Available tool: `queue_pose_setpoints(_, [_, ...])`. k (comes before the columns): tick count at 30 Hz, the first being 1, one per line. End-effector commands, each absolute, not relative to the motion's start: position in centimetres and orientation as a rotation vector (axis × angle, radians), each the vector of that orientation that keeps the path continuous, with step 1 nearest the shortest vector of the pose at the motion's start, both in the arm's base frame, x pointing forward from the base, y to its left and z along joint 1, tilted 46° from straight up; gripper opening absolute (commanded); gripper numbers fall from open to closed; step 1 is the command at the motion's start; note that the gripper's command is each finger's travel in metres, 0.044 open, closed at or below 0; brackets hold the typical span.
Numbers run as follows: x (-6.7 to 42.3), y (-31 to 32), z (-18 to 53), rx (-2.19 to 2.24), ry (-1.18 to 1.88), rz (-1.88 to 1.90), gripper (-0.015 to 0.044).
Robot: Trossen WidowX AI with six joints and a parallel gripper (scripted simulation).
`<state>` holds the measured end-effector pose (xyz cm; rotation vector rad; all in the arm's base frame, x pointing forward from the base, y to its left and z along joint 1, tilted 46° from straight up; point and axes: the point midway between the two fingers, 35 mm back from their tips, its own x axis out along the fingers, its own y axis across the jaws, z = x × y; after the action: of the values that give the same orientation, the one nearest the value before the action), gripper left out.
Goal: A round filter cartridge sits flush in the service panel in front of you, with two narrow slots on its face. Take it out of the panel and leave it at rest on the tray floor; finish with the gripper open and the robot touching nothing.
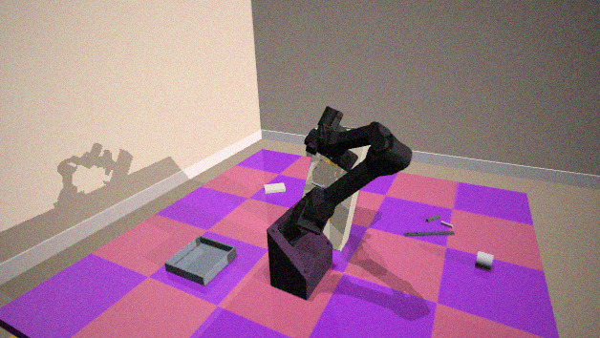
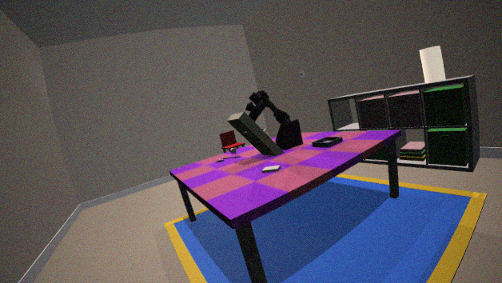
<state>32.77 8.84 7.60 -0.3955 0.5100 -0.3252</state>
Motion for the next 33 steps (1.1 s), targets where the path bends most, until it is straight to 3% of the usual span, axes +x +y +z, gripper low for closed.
queue_pose_setpoints(1, [32.95,8.61,7.14,-0.522,0.546,-0.291,0.0])
queue_pose_setpoints(33, [33.04,8.57,7.1,-1.598,0.683,0.046,0.0])
